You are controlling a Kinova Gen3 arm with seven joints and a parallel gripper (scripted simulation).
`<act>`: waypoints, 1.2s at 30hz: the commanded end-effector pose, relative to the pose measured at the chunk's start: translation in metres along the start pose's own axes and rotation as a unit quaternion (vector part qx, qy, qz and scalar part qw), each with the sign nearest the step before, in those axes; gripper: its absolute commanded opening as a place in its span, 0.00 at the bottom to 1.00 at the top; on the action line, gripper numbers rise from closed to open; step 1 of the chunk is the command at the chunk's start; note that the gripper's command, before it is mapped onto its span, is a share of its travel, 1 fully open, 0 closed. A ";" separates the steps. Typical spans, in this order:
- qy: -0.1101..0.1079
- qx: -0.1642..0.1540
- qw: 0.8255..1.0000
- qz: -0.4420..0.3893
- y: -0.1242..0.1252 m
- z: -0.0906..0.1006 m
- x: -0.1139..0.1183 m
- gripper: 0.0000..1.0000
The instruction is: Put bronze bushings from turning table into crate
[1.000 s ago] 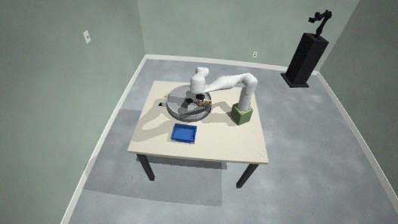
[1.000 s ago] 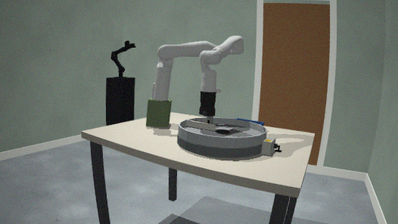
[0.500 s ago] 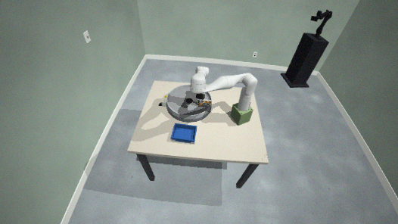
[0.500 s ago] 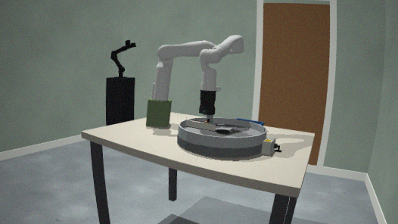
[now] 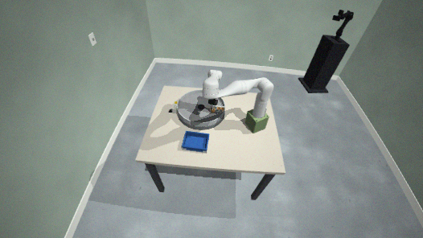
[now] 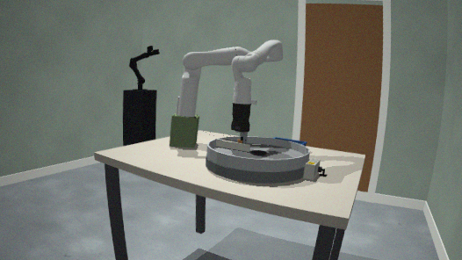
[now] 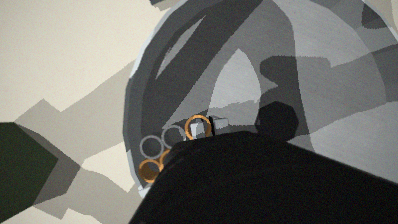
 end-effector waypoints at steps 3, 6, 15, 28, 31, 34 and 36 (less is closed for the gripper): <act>-0.003 0.000 1.000 0.000 0.000 0.004 0.002 0.00; -0.003 0.000 1.000 0.000 0.000 0.004 0.002 0.00; -0.003 0.000 1.000 0.000 0.000 0.008 0.002 0.00; -0.003 0.000 1.000 0.000 0.000 0.011 0.002 0.00; -0.003 0.000 1.000 0.000 0.000 0.014 0.002 0.00; -0.003 0.000 1.000 0.000 0.000 0.019 0.002 0.00; -0.003 0.000 1.000 0.000 0.000 0.019 0.002 0.00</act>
Point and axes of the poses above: the point where the finger pads meet when closed, its own z axis back along the fingers, its own x axis across the jaws, y = z × x, the point moved 3 cm from there along z, back along the fingers, and after that the axes turned 15 degrees about z, right-handed, at the moved point
